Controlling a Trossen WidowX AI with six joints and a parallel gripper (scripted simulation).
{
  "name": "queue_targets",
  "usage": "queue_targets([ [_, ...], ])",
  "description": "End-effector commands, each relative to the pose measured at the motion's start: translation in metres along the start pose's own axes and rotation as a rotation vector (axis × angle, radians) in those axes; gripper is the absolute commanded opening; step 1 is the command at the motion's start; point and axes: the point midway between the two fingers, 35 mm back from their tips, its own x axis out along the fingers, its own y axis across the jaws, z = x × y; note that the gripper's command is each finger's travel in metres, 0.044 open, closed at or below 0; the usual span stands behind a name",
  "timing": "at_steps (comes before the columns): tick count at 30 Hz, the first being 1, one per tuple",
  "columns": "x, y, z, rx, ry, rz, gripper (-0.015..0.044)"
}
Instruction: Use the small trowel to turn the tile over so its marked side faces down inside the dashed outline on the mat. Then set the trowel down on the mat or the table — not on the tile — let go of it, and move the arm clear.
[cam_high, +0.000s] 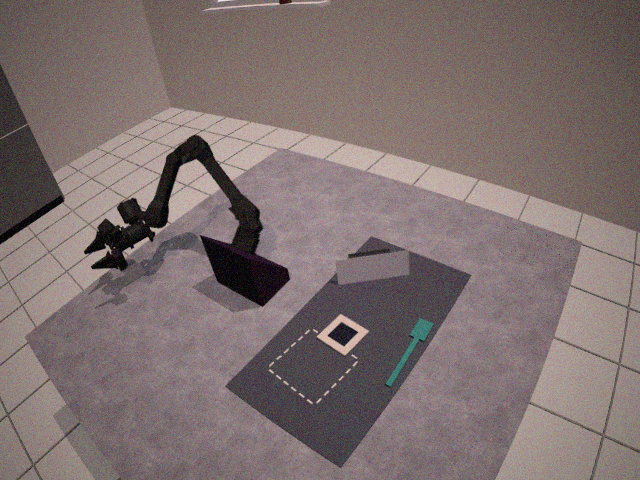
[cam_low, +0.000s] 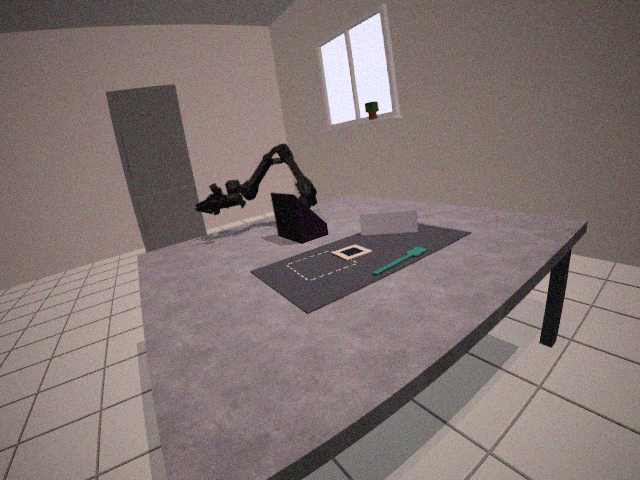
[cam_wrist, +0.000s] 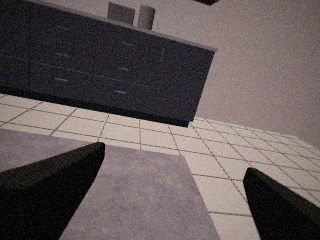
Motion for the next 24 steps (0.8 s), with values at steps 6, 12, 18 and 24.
queue_targets([
  [6, 0.010, 0.020, 0.030, 0.056, -0.010, 0.078, 0.0242],
  [12, 0.023, 0.068, 0.089, 0.165, -0.007, 0.232, 0.0100],
  [18, 0.028, 0.126, 0.146, 0.267, 0.018, 0.379, 0.0100],
  [24, 0.016, 0.185, 0.188, 0.227, 0.035, 0.504, 0.0100],
])
